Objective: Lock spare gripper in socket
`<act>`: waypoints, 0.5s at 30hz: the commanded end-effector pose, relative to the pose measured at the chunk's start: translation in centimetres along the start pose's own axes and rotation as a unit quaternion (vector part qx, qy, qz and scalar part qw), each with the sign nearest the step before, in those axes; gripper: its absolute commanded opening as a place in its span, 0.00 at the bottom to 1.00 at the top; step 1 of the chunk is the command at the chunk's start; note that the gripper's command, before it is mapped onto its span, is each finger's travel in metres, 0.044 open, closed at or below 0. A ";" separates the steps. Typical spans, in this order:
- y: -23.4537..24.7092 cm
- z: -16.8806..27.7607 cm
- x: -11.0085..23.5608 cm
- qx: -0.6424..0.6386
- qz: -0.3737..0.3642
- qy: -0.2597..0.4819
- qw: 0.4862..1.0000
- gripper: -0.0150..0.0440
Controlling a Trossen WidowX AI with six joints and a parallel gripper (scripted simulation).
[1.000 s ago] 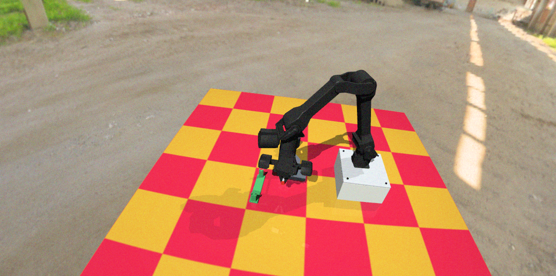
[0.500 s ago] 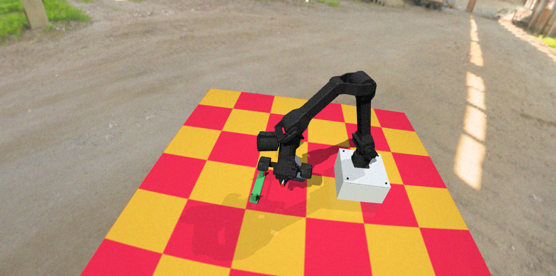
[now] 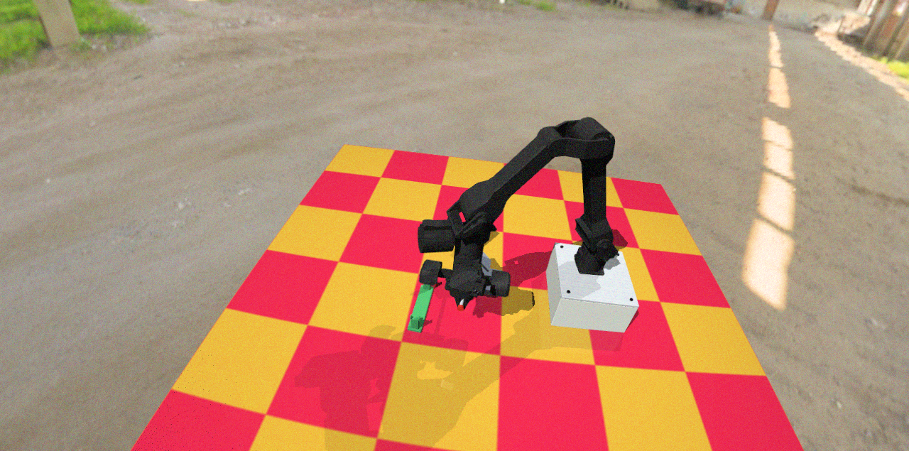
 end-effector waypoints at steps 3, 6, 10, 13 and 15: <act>-0.1 -0.6 0.1 -0.003 0.001 0.002 1.000 0.25; 0.0 -0.9 0.1 -0.003 0.001 0.003 1.000 0.25; 0.1 -1.2 0.1 -0.004 0.000 0.003 1.000 0.25; 0.1 -1.6 0.2 -0.004 0.000 0.003 1.000 0.25; 0.1 -1.7 0.2 -0.004 -0.001 0.004 1.000 0.25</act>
Point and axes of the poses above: the point midway between the two fingers, 35 mm back from their tips, its own x axis back along the fingers, its own y axis across the jaws, z = x × y, the point moved 9 cm from there along x, back along the fingers, and after that the axes turned 10 degrees about -x, right-handed, at the moved point
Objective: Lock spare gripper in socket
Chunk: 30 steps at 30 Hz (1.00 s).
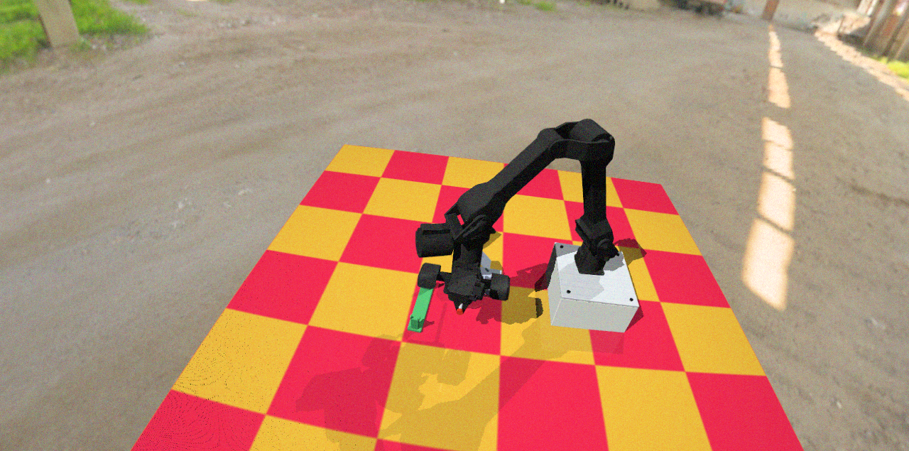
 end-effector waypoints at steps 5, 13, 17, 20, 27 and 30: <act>0.0 -0.8 0.1 -0.003 0.001 0.003 1.000 0.25; 0.1 -1.4 0.2 -0.004 0.000 0.003 1.000 0.25; 0.2 -1.4 0.8 -0.002 -0.001 0.002 1.000 0.25; 0.2 -1.5 1.4 -0.001 -0.003 0.003 1.000 0.25; 0.4 -1.5 1.8 -0.002 -0.005 0.004 1.000 0.25; 0.4 -1.5 1.8 -0.002 -0.005 0.004 1.000 0.25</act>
Point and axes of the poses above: the point midway between the two fingers, 35 mm back from their tips, its own x axis back along the fingers, its own y axis across the jaws, z = x × y, the point moved 9 cm from there along x, back along the fingers, and after that the axes turned 10 degrees about -x, right-handed, at the moved point
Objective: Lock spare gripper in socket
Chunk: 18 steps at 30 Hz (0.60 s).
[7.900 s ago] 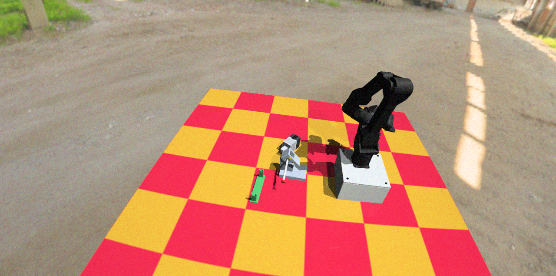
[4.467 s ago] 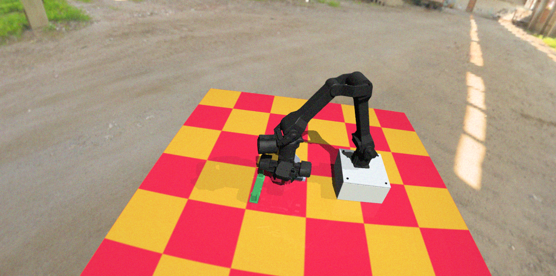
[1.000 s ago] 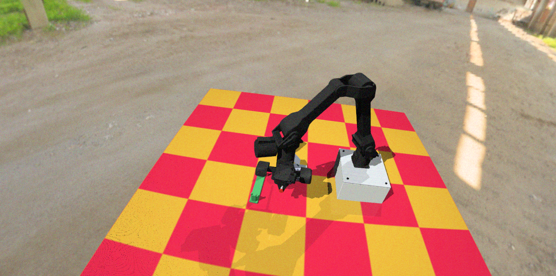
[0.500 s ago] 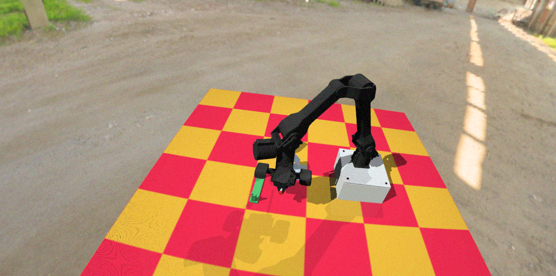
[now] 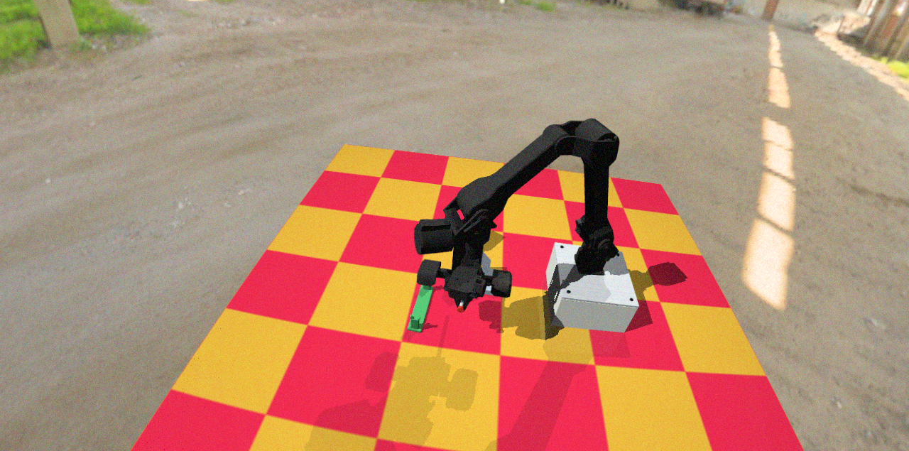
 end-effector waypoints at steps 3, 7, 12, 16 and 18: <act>-0.2 -0.1 -0.1 0.000 -0.001 0.000 1.000 0.25; -1.1 -0.9 0.1 0.000 0.000 0.000 1.000 0.25; -2.4 -1.8 0.2 0.000 0.000 0.000 1.000 0.25; -3.4 -2.6 0.3 0.000 0.001 -0.001 1.000 0.25; -3.9 -3.0 0.3 0.000 0.001 -0.001 1.000 0.25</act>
Point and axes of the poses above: the point midway between the two fingers, 35 mm back from their tips, its own x axis back along the fingers, its own y axis across the jaws, z = x × y, the point moved 9 cm from there along x, back along the fingers, and after that the axes turned 10 degrees about -x, right-handed, at the moved point
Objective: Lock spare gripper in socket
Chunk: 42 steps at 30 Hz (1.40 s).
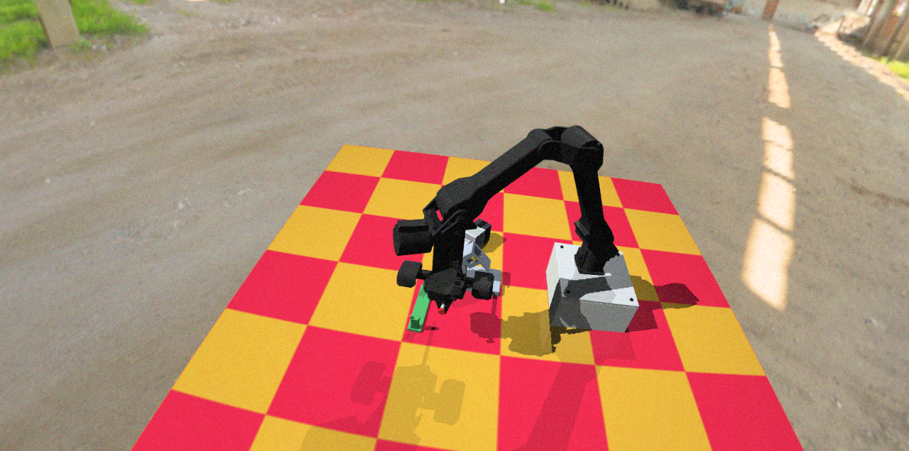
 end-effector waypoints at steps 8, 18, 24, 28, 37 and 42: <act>-2.6 -1.9 0.1 0.000 0.001 0.000 1.000 0.25; -4.8 -3.5 0.0 0.000 0.002 -0.001 1.000 0.25; -5.5 -4.0 -0.1 0.000 0.002 -0.001 1.000 0.25; -5.5 -3.9 -0.6 0.000 0.002 -0.002 1.000 0.25; -5.5 -3.6 -1.8 0.001 0.006 -0.004 1.000 0.25; -5.6 -3.5 -2.6 0.001 0.008 -0.006 1.000 0.25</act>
Point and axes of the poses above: the point midway between the two fingers, 35 mm back from their tips, its own x axis back along the fingers, its own y axis across the jaws, z = x × y, the point moved 9 cm from there along x, back along the fingers, and after that the axes turned 10 degrees about -x, right-handed, at the moved point
